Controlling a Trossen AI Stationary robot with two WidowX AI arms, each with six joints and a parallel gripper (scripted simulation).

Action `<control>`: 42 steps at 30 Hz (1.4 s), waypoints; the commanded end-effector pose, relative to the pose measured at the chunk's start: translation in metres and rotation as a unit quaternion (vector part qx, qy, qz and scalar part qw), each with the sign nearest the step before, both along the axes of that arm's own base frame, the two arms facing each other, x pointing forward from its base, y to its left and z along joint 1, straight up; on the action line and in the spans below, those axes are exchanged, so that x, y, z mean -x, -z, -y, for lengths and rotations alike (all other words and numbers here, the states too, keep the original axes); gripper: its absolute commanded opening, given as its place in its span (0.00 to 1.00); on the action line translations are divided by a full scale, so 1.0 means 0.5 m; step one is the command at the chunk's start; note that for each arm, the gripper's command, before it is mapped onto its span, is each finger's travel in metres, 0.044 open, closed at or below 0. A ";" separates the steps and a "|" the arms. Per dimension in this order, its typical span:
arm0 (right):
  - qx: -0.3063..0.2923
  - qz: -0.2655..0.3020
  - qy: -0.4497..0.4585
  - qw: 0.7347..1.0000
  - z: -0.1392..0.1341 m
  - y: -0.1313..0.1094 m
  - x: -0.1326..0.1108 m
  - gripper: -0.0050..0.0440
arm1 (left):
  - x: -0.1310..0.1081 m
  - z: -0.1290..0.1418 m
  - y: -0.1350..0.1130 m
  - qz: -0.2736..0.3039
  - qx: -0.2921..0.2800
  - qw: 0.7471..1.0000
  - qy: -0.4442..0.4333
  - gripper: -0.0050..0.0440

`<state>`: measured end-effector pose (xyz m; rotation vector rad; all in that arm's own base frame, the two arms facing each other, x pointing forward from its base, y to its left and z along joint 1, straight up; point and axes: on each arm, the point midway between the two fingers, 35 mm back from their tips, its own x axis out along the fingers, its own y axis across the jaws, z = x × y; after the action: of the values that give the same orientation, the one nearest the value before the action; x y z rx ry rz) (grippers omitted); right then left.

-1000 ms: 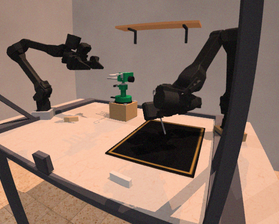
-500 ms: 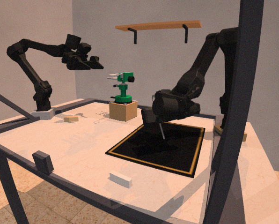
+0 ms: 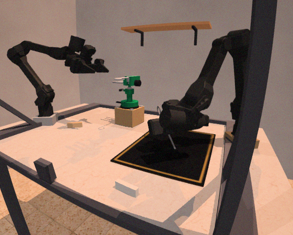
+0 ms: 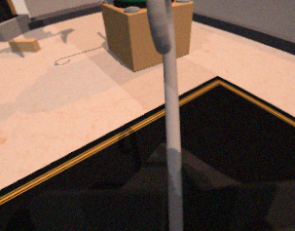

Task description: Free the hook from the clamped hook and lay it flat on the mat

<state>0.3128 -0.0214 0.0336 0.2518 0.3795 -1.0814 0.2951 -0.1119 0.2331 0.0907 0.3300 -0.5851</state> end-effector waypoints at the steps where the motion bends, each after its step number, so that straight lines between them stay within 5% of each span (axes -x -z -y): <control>1: -0.002 0.003 0.000 1.000 -0.001 0.012 -0.001 0.10 | 0.000 0.001 -0.013 0.008 0.004 1.000 0.001 1.00; 22: -0.002 0.002 0.000 1.000 0.002 0.072 0.006 0.10 | 0.000 0.001 -0.013 0.008 0.004 1.000 0.001 1.00; 42: -0.003 0.004 0.000 1.000 0.002 0.069 0.004 0.13 | 0.000 0.001 -0.013 0.008 0.004 1.000 0.001 1.00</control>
<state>0.3071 -0.0236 -0.0061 0.2425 0.3892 -1.0835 0.2951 -0.1119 0.2331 0.0907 0.3300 -0.5851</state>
